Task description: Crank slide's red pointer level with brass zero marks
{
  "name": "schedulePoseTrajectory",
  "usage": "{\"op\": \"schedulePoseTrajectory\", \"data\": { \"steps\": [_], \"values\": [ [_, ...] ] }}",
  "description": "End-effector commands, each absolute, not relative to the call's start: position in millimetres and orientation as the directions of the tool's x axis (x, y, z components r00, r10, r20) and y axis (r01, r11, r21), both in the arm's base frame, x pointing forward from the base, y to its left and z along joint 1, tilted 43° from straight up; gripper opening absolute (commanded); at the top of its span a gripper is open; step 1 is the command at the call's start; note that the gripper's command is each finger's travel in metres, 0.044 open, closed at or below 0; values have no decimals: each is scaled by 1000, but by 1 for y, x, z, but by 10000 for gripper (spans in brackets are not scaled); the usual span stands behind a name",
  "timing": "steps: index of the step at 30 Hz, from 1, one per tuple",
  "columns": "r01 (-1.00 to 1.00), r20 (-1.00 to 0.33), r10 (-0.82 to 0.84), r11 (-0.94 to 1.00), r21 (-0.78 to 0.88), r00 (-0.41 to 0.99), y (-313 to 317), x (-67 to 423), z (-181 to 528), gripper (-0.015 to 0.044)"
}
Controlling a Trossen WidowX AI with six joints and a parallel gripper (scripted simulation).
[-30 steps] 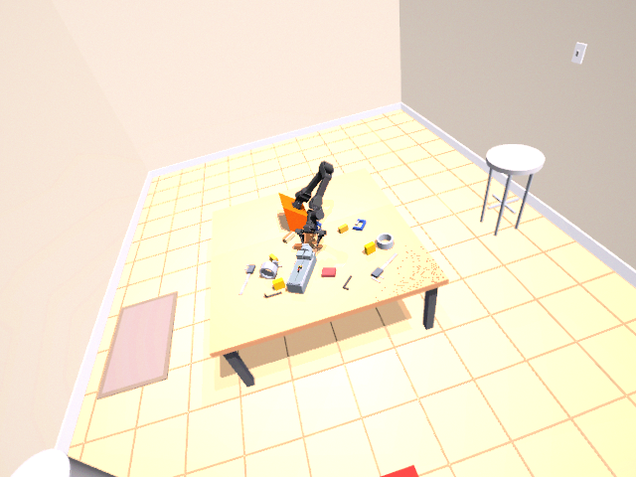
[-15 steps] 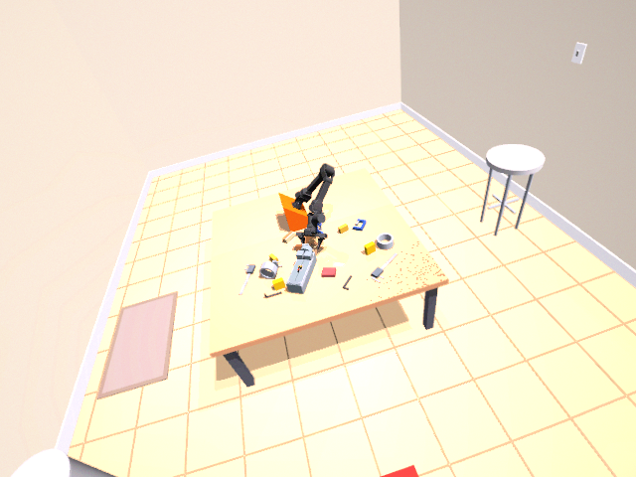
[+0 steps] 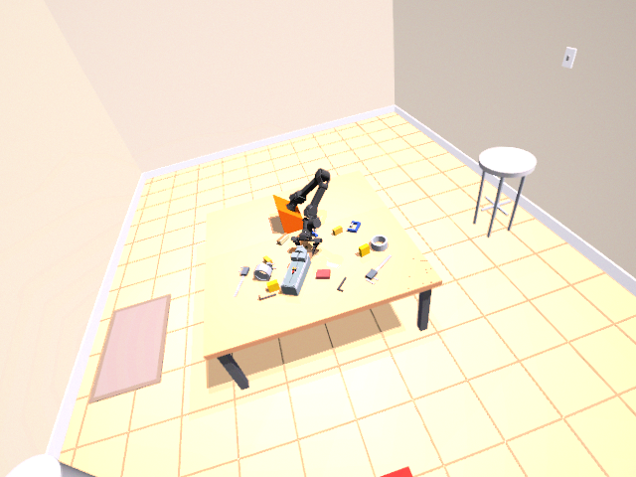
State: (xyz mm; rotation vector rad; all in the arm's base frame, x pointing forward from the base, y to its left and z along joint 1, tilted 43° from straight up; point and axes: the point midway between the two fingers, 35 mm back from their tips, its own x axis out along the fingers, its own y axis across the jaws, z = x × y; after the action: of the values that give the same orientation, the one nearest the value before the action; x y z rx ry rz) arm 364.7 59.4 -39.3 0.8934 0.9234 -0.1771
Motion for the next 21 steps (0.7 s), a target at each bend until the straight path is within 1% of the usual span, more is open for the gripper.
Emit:
{"op": "schedulePoseTrajectory", "data": {
  "steps": [1, 17, 18, 21],
  "values": [
    [494, -758, 224, 639, 589, 613, 62, 363, -44, 440],
    [494, -758, 224, 639, 589, 613, 62, 363, -44, 20],
    [494, -758, 224, 639, 589, 613, 62, 363, -44, 0],
    [494, -758, 224, 639, 589, 613, 62, 363, -44, 0]
  ]
}}
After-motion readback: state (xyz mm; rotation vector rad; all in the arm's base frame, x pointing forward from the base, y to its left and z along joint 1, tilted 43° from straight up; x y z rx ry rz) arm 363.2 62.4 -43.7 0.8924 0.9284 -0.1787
